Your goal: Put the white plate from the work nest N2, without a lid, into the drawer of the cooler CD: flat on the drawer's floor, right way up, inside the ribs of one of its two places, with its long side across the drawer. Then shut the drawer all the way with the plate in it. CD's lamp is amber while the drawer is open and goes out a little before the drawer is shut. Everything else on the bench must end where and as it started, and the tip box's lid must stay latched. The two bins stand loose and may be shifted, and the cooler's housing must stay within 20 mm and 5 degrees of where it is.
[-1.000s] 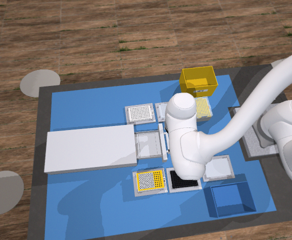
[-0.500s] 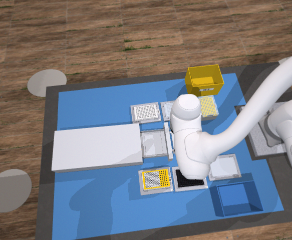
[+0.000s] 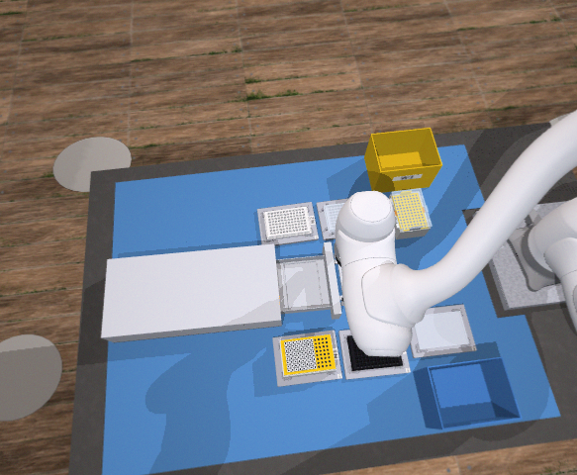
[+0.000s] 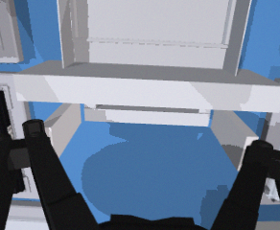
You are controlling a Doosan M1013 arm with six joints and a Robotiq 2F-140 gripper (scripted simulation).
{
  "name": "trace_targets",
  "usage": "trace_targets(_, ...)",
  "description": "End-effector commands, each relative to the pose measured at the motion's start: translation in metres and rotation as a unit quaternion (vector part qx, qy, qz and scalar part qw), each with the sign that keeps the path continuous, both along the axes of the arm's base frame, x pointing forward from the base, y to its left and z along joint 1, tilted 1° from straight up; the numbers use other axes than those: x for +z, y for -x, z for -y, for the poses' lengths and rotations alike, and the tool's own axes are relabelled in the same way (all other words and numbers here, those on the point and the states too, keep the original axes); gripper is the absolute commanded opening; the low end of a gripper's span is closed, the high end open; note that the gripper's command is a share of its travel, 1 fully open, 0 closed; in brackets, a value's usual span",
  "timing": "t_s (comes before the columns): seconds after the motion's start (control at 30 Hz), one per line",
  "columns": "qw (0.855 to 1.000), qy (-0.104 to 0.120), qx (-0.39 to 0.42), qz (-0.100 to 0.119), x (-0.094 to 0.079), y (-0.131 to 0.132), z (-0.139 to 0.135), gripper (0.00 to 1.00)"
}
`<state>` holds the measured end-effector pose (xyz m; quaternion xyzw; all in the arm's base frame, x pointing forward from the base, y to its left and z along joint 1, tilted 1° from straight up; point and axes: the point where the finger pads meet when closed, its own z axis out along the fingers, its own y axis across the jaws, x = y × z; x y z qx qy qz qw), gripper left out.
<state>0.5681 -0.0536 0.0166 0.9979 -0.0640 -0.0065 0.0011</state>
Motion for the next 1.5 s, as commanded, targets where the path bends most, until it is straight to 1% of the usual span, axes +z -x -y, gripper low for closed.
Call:
trace_targets(0.0,1.0,0.0,0.0,0.0,-0.0005,0.0,0.0,0.87)
trace_targets(0.2,1.0,0.0,0.0,0.0,-0.0005,0.0,0.0,0.87)
trace_targets(0.23,1.0,0.0,0.0,0.0,-0.0005,0.0,0.0,0.66)
trace_targets(1.07,1.0,0.0,0.0,0.0,-0.0005,0.0,0.0001,0.55)
trace_targets(1.1,1.0,0.0,0.0,0.0,-0.0005,0.0,0.0001,0.0)
trace_targets(1.47,1.0,0.0,0.0,0.0,-0.0005,0.0,0.0001,0.0)
